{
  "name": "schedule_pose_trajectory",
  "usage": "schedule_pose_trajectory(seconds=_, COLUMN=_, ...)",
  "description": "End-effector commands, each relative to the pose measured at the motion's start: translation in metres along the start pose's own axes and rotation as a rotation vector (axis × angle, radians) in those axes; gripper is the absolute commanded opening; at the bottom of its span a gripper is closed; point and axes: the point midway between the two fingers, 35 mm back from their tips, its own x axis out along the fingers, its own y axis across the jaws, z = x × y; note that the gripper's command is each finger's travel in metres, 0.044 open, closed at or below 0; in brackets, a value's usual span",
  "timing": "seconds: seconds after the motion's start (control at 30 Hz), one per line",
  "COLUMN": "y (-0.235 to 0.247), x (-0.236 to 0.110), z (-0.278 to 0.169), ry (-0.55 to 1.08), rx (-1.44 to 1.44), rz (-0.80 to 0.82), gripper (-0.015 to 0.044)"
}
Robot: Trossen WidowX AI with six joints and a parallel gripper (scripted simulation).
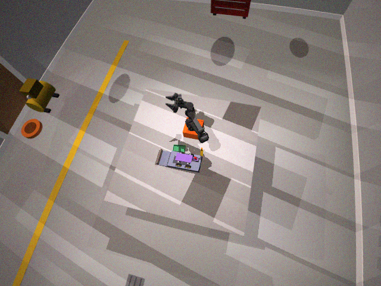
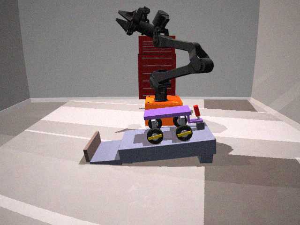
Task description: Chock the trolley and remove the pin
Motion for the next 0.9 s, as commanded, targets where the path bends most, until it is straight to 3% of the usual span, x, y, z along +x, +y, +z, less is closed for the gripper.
schedule_pose_trajectory(seconds=0.0, y=0.0, x=0.0, z=0.0, ry=0.001, rx=0.006, rz=0.001, gripper=0.0374)
schedule_pose_trajectory(seconds=0.23, y=0.001, x=0.013, z=-0.012, ry=0.057, rx=0.219, rz=0.051, gripper=0.019)
schedule_pose_trajectory(seconds=0.87, y=0.03, x=0.048, z=-0.07, ry=0.354, rx=0.776, rz=0.138, gripper=0.019)
